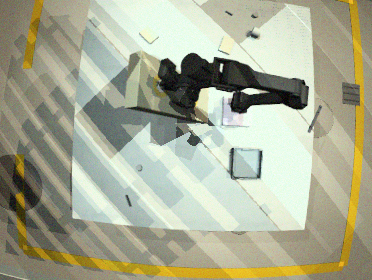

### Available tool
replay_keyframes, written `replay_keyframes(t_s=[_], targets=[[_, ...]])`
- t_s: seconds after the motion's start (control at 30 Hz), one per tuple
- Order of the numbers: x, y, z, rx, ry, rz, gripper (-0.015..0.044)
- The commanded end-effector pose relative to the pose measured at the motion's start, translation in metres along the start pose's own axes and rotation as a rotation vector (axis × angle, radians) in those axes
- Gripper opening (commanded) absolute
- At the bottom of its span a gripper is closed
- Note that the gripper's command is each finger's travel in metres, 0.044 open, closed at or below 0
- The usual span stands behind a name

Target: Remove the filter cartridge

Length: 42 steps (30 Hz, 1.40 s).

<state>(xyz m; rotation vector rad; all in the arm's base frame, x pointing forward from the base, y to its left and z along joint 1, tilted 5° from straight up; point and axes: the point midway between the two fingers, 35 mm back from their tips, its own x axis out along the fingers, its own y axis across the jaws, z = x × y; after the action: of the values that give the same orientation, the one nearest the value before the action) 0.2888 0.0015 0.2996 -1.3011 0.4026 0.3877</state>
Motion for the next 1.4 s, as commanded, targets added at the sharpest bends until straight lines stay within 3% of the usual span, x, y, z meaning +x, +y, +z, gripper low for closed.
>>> replay_keyframes(t_s=[0.0,1.37], targets=[[0.000,-0.001,0.000,0.005,0.003,0.000,0.0113],[0.018,-0.001,0.000,0.005,0.002,-0.001,0.0113]])
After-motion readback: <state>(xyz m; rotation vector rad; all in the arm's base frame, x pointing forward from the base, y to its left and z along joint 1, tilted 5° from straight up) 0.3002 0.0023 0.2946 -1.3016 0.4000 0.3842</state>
